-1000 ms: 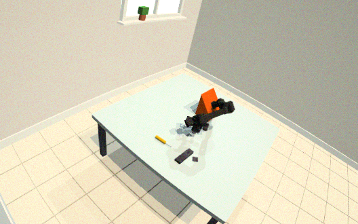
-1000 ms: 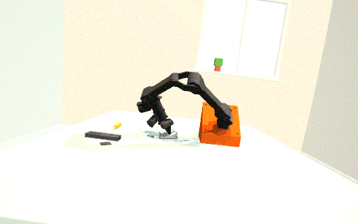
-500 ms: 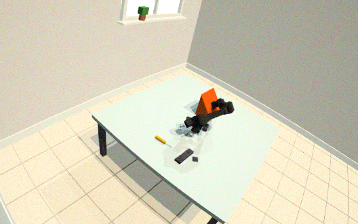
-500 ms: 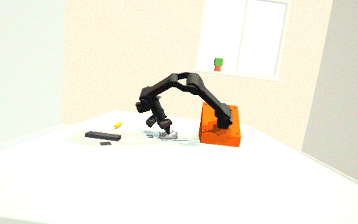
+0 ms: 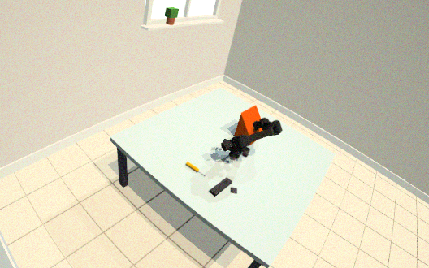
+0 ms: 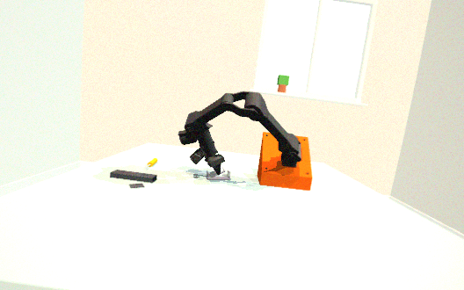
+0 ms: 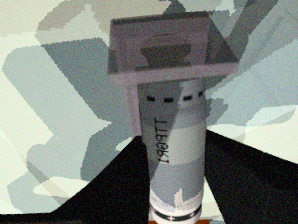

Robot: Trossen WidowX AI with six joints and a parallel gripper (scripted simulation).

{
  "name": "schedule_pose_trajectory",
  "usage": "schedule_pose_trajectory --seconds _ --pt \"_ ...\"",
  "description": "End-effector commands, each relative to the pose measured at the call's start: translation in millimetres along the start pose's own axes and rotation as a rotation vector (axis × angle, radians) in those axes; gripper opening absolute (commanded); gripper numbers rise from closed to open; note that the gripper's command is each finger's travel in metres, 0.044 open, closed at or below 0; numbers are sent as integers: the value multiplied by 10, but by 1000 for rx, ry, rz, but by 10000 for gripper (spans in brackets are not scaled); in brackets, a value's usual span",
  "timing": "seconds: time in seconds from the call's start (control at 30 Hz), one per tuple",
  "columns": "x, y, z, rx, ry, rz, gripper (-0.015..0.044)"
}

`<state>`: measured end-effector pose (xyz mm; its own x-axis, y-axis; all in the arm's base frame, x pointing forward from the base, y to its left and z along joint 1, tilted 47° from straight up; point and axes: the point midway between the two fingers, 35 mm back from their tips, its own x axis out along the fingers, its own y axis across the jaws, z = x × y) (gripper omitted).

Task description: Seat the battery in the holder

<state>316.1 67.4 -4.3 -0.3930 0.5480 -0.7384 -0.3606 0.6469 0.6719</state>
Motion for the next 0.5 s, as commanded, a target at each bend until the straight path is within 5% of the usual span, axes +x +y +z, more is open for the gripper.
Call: schedule_pose_trajectory --seconds 0.0,0.47 --pt "5 -12 47 -4 -37 -6 82" --pt "36 -26 40 1 -109 -10 82"
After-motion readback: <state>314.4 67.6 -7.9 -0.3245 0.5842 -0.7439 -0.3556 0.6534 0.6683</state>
